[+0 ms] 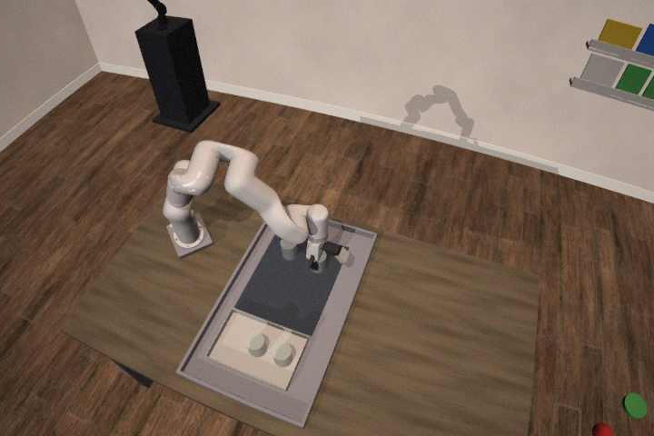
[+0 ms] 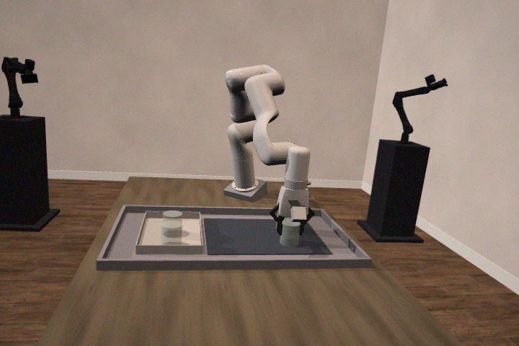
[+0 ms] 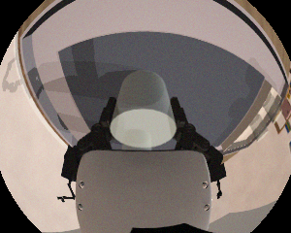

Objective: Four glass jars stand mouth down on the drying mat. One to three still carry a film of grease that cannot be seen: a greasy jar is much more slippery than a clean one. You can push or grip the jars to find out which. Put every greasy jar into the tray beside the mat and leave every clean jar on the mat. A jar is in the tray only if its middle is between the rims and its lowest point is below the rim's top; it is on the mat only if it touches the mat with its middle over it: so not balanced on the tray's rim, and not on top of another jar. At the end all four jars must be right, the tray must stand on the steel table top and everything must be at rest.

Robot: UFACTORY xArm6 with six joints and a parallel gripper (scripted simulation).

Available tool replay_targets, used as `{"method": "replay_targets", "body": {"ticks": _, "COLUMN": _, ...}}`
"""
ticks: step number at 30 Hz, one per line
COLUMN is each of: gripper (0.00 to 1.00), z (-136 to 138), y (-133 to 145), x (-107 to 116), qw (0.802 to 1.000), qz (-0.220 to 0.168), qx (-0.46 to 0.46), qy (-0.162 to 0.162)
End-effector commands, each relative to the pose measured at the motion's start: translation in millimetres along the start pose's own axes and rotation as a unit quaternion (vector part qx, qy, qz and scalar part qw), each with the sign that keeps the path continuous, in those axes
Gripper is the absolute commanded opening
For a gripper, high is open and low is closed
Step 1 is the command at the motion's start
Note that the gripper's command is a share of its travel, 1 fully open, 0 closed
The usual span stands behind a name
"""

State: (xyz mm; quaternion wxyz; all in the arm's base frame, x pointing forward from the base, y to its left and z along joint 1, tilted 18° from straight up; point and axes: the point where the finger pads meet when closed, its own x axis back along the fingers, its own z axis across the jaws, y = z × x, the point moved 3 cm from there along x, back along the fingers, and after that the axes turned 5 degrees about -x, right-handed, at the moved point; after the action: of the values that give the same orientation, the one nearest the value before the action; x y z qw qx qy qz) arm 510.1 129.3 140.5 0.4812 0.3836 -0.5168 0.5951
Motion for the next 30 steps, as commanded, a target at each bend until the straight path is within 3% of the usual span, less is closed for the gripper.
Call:
{"method": "replay_targets", "body": {"ticks": 1, "gripper": 0.67, "z": -0.4, "y": -1.4, "x": 1.6, "qw": 1.0, "qz": 0.002, "qx": 0.0, "qy": -0.001}}
{"method": "replay_targets", "body": {"ticks": 16, "gripper": 0.67, "z": -0.4, "y": -1.4, "x": 1.6, "qw": 1.0, "qz": 0.002, "qx": 0.0, "qy": -0.001}}
{"method": "replay_targets", "body": {"ticks": 17, "gripper": 0.0, "z": -0.4, "y": -1.4, "x": 1.6, "qw": 1.0, "qz": 0.002, "qx": 0.0, "qy": -0.001}}
{"method": "replay_targets", "body": {"ticks": 30, "gripper": 0.0, "z": -0.4, "y": -1.4, "x": 1.6, "qw": 1.0, "qz": 0.002, "qx": 0.0, "qy": -0.001}}
